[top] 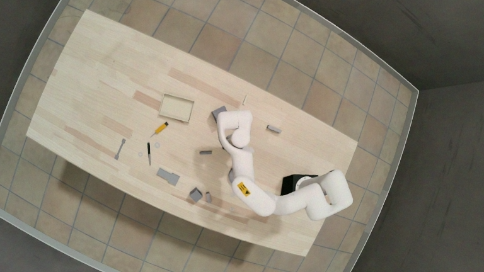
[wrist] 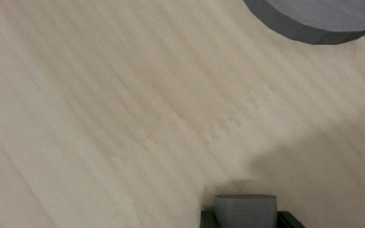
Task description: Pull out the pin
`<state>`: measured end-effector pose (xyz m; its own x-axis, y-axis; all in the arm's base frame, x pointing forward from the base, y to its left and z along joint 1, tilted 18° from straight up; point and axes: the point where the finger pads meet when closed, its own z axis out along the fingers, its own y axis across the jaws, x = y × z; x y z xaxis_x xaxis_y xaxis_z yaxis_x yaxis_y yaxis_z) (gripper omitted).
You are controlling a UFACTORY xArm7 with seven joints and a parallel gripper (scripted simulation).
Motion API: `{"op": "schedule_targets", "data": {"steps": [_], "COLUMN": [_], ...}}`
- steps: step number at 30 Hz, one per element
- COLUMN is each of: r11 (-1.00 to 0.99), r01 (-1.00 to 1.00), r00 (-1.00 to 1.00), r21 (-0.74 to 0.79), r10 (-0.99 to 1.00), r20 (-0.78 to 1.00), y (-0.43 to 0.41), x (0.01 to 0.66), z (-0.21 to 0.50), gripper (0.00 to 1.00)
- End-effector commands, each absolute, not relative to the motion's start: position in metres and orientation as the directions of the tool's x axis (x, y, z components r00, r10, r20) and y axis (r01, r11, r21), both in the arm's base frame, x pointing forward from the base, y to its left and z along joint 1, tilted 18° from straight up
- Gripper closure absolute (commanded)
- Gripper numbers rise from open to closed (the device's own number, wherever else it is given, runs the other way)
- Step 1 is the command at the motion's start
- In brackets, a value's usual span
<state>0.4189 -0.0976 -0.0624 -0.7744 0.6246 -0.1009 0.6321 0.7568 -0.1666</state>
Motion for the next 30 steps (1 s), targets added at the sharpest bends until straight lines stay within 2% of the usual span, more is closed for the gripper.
{"op": "schedule_targets", "data": {"steps": [1, 9, 10, 15, 16, 21, 22, 30], "r11": [0.757, 0.757, 0.757, 0.757, 0.757, 0.757, 0.757, 0.757], "r01": [0.632, 0.632, 0.632, 0.632, 0.632, 0.632, 0.632, 0.632], "r00": [-0.775, -0.775, -0.775, -0.775, -0.775, -0.775, -0.775, -0.775], "r21": [-0.166, -0.166, -0.166, -0.166, -0.166, -0.166, -0.166, -0.166], "r10": [0.624, 0.624, 0.624, 0.624, 0.624, 0.624, 0.624, 0.624], "r20": [-0.103, -0.103, -0.103, -0.103, -0.103, -0.103, -0.103, -0.103], "y": [-0.0977, -0.0978, -0.0978, -0.0978, -0.0978, -0.0978, -0.0978, -0.0978], "x": [0.4194, 0.4193, 0.4193, 0.4193, 0.4193, 0.4193, 0.4193, 0.4193], "z": [-0.0620, -0.0621, -0.0621, -0.0621, -0.0621, -0.0621, -0.0621, -0.0619], "gripper": [1.00, 1.00, 0.62, 0.62, 0.54, 0.54, 0.43, 0.43]}}
